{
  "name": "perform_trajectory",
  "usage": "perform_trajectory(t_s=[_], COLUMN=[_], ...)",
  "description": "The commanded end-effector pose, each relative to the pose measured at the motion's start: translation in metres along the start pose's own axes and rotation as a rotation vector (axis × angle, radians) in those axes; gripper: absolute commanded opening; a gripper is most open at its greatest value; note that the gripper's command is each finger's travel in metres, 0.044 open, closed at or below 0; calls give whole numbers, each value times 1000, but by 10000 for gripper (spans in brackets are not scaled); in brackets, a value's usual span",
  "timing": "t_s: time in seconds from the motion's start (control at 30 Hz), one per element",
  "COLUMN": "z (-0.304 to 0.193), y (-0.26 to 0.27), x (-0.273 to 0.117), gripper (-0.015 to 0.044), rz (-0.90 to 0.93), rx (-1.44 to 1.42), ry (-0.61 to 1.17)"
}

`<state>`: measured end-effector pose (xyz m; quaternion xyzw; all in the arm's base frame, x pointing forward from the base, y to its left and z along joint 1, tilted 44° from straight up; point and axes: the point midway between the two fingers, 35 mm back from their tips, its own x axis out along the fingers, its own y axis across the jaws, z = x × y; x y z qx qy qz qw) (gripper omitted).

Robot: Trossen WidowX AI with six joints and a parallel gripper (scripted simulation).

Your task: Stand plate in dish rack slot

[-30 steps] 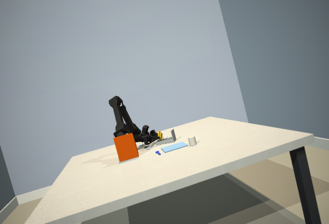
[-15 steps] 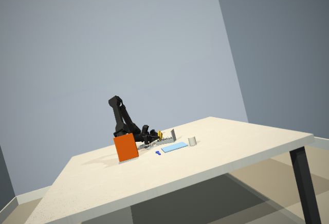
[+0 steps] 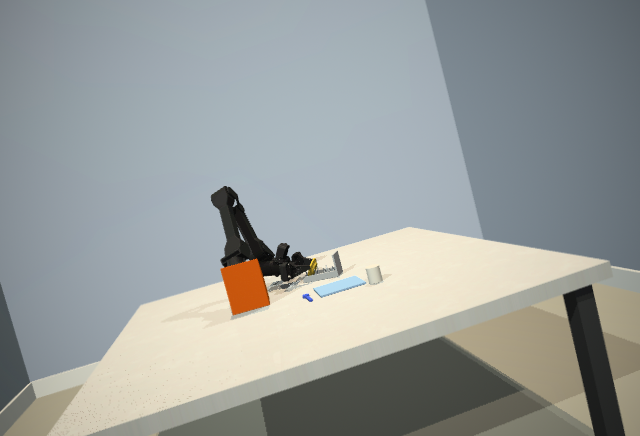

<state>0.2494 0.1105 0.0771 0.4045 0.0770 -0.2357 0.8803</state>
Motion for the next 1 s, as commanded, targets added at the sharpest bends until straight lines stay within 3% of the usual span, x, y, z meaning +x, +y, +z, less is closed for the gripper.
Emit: perform_trajectory(t_s=[0.0, 0.47, 0.97], z=[1, 113, 121], y=[0, 15, -1], x=[0, -7, 18], gripper=[400, 400, 400], rz=[-1, -5, -173], rx=[0, -32, -337], ry=[0, -11, 82])
